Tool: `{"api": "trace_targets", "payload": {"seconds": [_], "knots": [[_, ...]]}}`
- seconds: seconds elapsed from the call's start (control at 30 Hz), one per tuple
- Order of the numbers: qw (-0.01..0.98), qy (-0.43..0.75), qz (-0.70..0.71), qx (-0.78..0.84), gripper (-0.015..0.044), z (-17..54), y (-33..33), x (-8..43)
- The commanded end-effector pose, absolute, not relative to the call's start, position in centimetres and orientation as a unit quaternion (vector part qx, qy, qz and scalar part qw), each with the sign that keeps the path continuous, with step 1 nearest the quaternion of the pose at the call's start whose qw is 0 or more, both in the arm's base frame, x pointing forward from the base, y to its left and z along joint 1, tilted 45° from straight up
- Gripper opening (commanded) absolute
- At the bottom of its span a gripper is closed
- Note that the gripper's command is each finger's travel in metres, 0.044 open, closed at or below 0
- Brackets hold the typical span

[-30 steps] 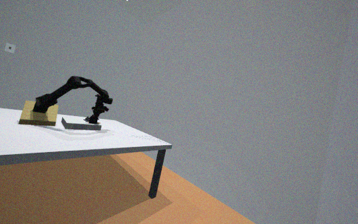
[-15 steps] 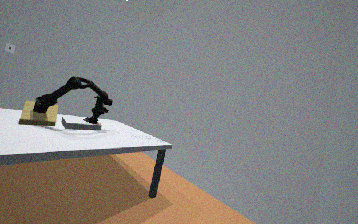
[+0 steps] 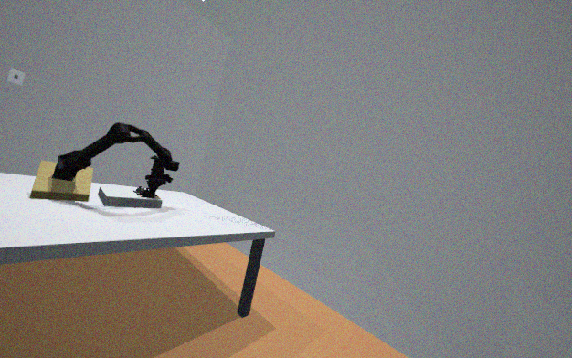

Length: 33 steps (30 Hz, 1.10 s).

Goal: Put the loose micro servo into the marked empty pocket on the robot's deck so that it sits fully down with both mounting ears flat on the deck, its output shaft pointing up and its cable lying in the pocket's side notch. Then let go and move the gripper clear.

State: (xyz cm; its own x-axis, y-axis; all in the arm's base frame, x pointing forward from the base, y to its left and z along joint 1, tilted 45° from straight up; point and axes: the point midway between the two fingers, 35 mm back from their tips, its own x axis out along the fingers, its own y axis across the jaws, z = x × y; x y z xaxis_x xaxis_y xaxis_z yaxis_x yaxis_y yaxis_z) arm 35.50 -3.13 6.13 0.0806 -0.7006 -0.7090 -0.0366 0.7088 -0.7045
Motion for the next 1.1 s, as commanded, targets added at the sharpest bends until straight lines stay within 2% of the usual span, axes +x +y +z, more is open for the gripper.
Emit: {"api": "trace_targets", "payload": {"seconds": [0.0,0.37,0.6,1.0,1.07], "knots": [[0.673,0.632,-0.244,-0.297,0.0000,5.9,-3.3,35.5],[0.673,0.631,-0.244,-0.297,0.0000,5.1,-4.1,35.6],[0.673,0.631,-0.244,-0.297,0.0184,5.2,-4.0,35.6],[0.673,0.632,-0.244,-0.297,0.0187,7.4,-1.4,34.6],[0.670,0.634,-0.241,-0.302,0.0240,7.6,-1.1,33.9]]}}
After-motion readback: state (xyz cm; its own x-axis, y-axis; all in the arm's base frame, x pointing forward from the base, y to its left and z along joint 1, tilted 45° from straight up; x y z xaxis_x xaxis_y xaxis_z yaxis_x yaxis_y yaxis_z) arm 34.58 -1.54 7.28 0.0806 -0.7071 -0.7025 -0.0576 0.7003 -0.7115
